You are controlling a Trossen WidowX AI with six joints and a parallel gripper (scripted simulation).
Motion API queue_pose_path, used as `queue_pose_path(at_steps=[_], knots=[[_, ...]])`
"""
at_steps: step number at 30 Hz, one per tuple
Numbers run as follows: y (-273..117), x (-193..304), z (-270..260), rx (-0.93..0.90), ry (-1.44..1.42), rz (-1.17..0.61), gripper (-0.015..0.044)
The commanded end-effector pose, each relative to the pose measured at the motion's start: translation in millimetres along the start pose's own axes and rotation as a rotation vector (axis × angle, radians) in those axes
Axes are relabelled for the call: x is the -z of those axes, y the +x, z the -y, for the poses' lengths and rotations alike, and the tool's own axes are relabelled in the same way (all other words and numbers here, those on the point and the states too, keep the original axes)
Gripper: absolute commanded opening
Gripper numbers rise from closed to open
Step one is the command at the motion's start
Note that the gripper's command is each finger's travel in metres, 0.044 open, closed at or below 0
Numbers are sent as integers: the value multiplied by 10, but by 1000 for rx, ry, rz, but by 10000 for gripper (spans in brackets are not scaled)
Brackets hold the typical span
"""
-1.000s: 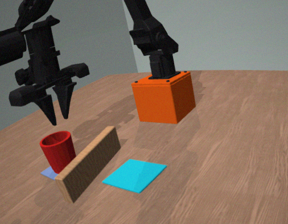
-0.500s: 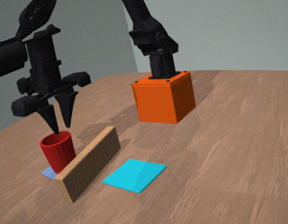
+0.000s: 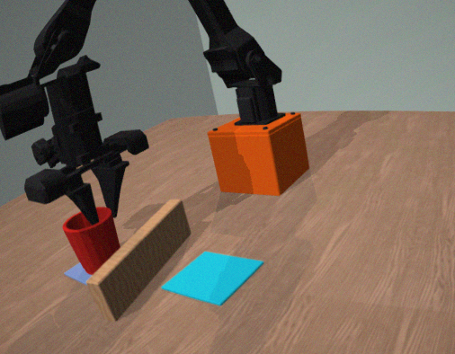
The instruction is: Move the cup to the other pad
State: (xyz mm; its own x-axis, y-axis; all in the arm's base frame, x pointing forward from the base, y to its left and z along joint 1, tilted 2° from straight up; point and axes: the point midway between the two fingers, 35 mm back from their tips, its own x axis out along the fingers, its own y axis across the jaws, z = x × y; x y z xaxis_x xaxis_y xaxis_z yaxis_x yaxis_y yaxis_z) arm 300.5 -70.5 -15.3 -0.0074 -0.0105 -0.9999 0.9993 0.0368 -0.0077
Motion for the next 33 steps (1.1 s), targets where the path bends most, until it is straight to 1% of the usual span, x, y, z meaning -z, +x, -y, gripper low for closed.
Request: queue_pose_path(at_steps=[1,13,16,26,33], knots=[[63,8,9,-1,2,-5,148],[214,11,34,0,2,-5,148],[197,5,33,3,2,-1,69],[197,5,33,3,2,-1,2],[91,0,19,2,2,-1,0]])
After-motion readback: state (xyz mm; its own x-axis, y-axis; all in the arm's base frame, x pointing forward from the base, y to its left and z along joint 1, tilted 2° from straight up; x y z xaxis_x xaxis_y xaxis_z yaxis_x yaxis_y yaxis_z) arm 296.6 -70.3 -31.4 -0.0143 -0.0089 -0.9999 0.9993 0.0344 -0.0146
